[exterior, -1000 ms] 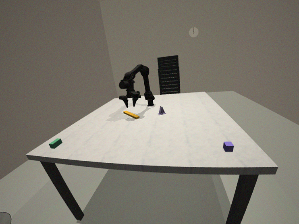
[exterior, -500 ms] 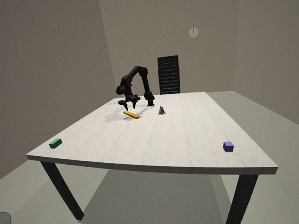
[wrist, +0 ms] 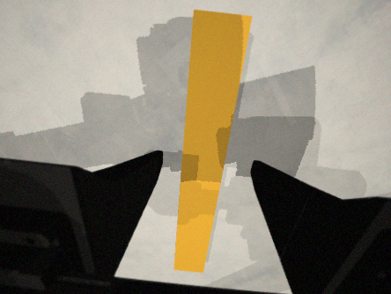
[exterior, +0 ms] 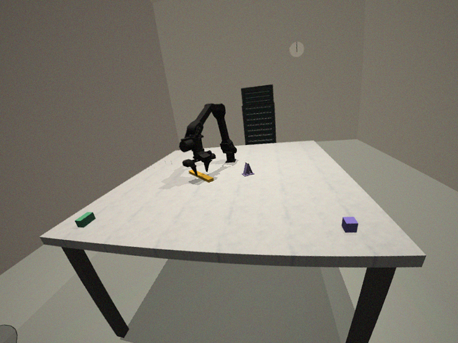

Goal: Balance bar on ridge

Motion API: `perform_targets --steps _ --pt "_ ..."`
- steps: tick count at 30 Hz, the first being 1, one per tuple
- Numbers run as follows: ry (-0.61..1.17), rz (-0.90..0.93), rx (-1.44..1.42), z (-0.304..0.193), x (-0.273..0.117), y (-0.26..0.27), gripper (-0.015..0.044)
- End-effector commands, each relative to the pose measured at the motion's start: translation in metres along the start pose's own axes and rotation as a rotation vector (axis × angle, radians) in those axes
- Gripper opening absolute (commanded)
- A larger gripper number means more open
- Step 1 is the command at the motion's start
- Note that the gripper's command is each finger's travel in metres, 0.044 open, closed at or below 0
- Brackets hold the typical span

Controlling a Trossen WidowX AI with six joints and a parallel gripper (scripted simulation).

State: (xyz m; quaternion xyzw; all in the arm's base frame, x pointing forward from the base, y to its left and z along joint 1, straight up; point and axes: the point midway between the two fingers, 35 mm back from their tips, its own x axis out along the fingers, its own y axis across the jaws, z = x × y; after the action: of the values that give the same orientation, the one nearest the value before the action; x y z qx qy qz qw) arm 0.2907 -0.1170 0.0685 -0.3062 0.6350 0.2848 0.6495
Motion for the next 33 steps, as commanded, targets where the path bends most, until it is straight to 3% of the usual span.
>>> perform_targets --steps 1,22,28,33 --pt "-0.004 0.008 0.006 0.000 0.008 0.002 0.0315" --pt "-0.004 0.008 0.006 0.000 0.020 0.002 0.0315" --pt "0.002 0.007 0.000 -0.001 0.019 0.002 0.0157" --pt "0.002 0.007 0.000 -0.001 0.019 0.002 0.0124"
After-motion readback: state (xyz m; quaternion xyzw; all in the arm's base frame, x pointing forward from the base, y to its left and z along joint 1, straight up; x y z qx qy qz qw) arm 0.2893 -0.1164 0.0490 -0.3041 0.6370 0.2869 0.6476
